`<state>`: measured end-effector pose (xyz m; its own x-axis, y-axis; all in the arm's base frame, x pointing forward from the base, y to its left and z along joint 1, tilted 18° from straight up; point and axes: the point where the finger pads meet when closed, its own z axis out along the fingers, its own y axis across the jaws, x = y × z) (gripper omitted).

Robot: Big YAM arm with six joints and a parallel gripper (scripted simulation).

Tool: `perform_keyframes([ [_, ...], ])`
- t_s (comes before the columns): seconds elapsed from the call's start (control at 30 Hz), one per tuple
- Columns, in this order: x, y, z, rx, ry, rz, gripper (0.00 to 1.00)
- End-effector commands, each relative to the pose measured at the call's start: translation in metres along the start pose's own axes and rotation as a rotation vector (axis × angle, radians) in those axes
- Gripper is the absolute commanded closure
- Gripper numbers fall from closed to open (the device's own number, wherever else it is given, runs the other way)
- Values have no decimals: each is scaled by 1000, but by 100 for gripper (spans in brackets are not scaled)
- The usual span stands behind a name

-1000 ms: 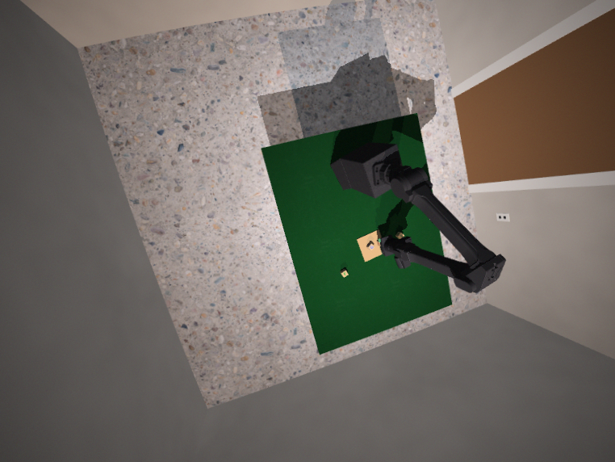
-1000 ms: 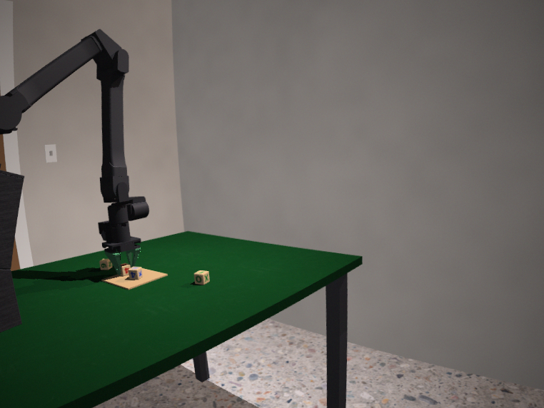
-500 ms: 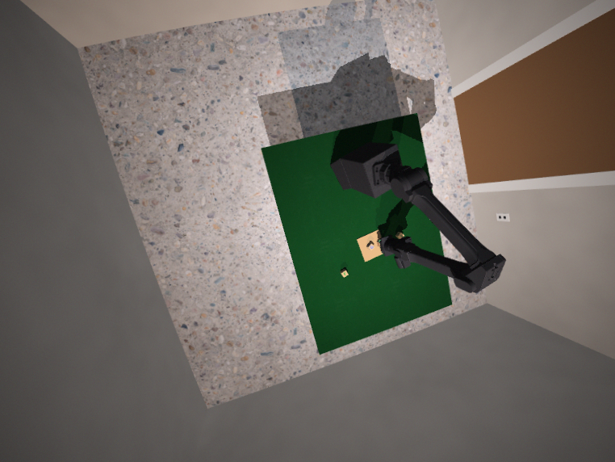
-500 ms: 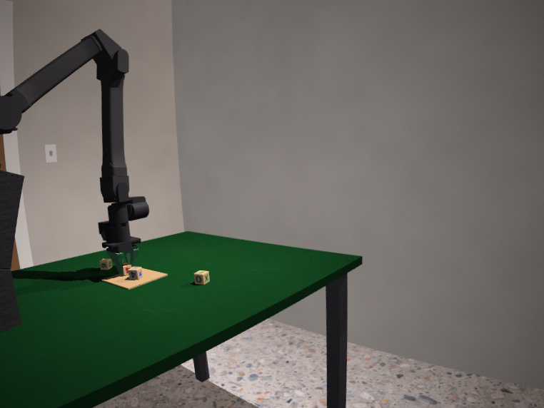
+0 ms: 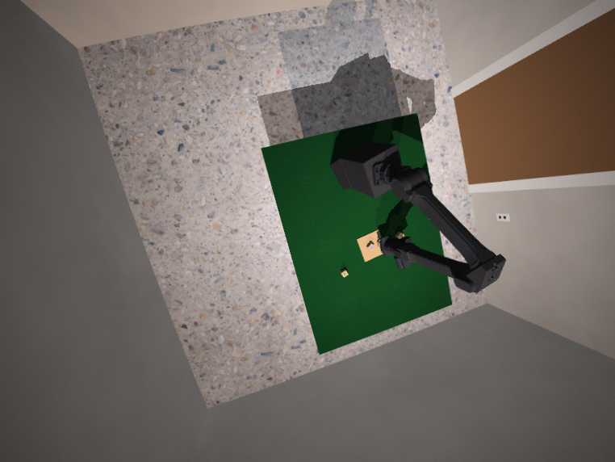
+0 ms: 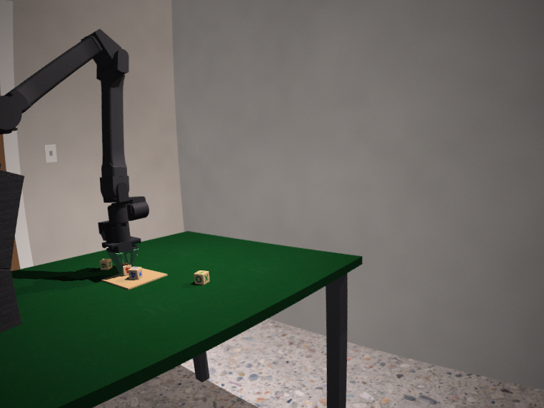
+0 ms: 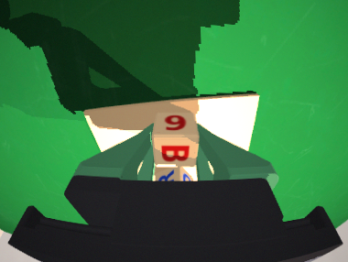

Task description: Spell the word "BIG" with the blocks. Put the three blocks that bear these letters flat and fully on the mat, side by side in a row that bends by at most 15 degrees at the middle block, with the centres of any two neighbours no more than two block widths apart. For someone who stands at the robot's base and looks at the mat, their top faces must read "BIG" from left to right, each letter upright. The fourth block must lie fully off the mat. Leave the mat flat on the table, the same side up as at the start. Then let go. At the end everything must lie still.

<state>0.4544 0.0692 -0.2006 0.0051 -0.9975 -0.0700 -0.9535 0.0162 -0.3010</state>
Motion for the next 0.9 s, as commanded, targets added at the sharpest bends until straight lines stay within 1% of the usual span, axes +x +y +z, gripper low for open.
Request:
perform_keyframes([
  [0.0, -5, 4, 6, -6, -7, -4, 73],
  [0.2, -5, 4, 6, -7, -7, -4, 73],
  [0.27, -4, 10, 4, -22, -4, -3, 73],
  [0.3, -5, 1, -8, -3, -7, -4, 73],
  [0.33, -5, -2, -13, 4, -8, -4, 73],
  [0.43, -4, -3, -28, 5, -7, -4, 73],
  [0.5, -4, -3, -28, 5, -7, -4, 73],
  [0.73, 2, -3, -80, 7, -5, 1, 73],
  [0.87, 2, -3, -100, 7, -4, 2, 73],
])
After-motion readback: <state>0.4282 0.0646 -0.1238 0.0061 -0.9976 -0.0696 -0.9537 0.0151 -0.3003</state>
